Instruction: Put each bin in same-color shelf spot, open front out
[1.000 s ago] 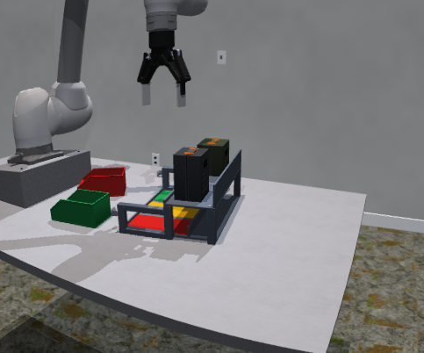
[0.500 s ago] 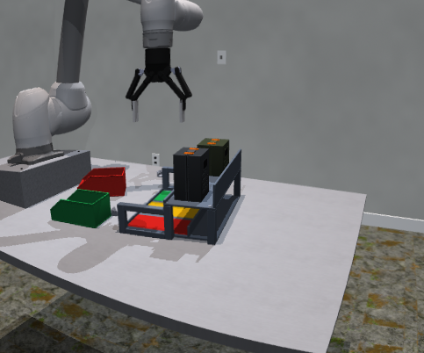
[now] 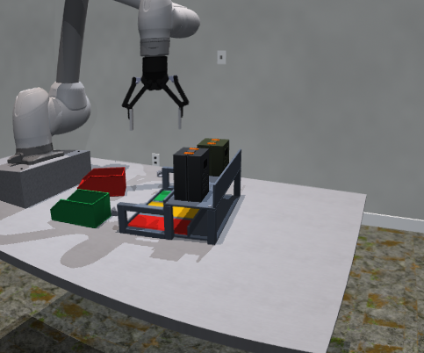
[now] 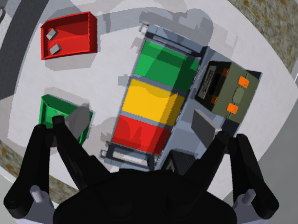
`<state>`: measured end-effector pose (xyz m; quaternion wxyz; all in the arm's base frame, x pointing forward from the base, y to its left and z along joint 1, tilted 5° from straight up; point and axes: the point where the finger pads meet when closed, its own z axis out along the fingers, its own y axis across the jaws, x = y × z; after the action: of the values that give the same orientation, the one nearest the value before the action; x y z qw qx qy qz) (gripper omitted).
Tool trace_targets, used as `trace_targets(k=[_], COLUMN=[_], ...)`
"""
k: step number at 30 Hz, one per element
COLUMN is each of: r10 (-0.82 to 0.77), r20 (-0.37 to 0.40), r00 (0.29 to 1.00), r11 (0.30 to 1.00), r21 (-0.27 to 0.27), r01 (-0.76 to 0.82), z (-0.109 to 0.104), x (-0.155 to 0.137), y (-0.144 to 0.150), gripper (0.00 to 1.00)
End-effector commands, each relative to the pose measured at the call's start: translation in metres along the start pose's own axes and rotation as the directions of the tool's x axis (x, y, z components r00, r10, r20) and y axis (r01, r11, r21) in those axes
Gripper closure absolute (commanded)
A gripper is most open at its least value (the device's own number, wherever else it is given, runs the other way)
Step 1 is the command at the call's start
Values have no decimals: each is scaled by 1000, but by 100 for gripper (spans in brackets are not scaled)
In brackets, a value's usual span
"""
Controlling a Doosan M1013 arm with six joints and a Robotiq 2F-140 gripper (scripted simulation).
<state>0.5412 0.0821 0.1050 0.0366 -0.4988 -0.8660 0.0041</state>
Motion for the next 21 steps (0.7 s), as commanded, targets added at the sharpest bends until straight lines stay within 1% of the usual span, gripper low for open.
trace_targets(k=[1, 4, 7, 21], r10=[-163, -252, -297, -311], r20=[-8, -10, -11, -12], r00=[987, 968, 955, 950], r11=[987, 968, 955, 950], r21=[-1, -1, 0, 0], r01=[163, 252, 297, 311], z=[16, 24, 29, 30], x=[9, 14, 17, 18], y=[-8, -12, -15, -15], gripper=[0, 0, 0, 0])
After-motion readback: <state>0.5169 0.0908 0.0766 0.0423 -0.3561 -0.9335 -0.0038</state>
